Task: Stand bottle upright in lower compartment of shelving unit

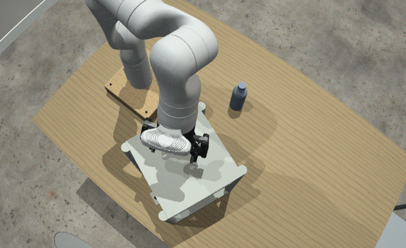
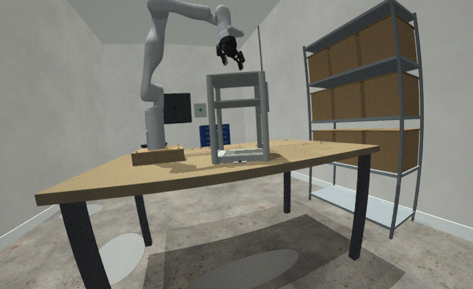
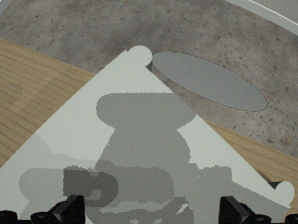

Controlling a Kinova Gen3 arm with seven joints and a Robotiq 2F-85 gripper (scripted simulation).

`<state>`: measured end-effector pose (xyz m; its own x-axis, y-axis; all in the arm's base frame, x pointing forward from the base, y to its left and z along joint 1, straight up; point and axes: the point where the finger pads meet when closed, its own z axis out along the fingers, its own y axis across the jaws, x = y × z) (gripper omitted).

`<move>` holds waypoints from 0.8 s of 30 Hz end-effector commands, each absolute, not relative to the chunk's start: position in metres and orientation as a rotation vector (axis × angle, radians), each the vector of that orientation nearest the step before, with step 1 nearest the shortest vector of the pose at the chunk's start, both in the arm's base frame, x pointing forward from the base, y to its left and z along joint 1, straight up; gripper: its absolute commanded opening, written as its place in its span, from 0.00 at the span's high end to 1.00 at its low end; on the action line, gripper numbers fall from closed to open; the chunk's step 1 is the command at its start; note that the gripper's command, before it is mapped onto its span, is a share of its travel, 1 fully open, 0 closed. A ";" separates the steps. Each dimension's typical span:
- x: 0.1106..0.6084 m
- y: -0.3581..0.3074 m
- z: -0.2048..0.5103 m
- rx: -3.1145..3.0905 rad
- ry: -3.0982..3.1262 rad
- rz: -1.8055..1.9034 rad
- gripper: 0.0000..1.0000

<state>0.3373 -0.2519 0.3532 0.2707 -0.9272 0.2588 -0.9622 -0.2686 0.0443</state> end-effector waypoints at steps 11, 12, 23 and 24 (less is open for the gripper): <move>0.397 -0.115 0.365 2.650 -1.455 0.203 0.00; 0.399 -0.103 0.366 2.673 -1.428 0.196 0.00; 0.398 0.013 0.384 2.877 -1.127 0.110 0.00; 0.398 0.013 0.384 2.877 -1.127 0.110 0.00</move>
<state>0.3943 -0.0011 0.3844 0.7096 -0.6989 0.0895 -0.7029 -0.7110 0.0217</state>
